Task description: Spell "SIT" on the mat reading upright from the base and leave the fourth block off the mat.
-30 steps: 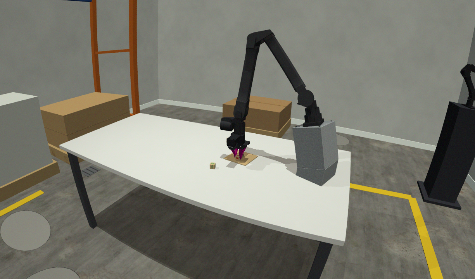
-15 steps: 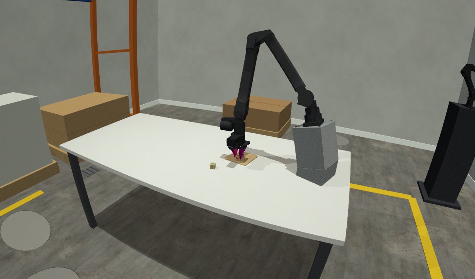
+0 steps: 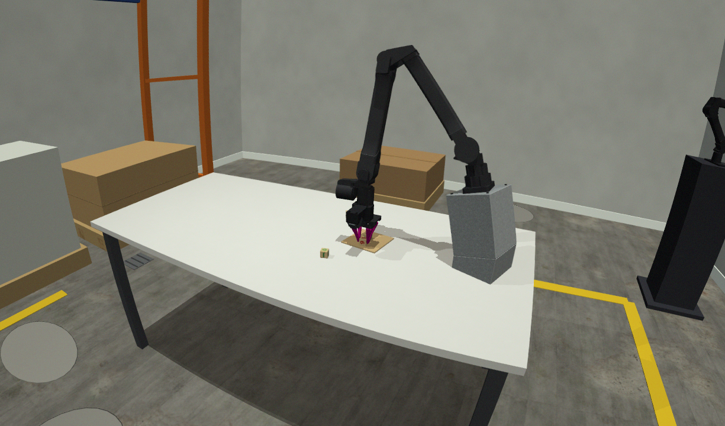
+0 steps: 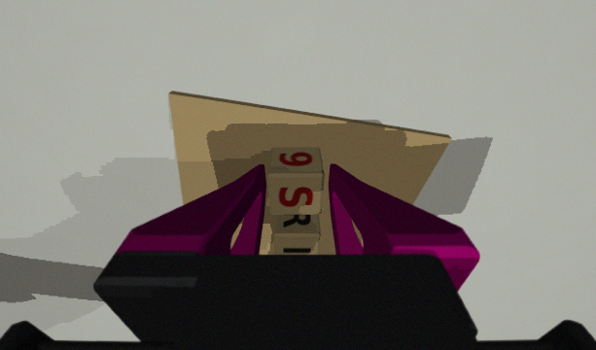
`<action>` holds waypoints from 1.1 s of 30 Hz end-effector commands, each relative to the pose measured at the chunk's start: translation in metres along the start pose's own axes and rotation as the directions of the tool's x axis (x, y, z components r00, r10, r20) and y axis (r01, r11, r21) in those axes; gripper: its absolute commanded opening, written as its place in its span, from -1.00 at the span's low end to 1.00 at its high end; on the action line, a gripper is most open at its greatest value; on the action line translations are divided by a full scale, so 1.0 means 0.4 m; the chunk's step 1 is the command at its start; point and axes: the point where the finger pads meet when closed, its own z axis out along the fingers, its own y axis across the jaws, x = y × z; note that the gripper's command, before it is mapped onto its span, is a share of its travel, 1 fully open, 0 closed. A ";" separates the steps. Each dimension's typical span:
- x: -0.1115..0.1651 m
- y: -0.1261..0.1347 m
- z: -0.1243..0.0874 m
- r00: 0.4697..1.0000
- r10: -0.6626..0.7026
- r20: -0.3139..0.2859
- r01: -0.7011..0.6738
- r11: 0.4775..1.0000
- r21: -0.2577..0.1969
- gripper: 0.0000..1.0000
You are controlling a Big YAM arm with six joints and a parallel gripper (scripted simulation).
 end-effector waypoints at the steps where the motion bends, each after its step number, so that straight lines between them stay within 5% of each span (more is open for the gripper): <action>1: 0.010 -0.002 0.019 1.000 0.001 0.002 -0.001 1.000 0.000 -0.26; 12: 0.010 -0.002 0.019 1.000 0.001 0.002 -0.001 1.000 0.000 -0.07; 33: 0.011 0.003 0.017 1.000 0.001 0.002 -0.001 1.000 -0.005 -0.07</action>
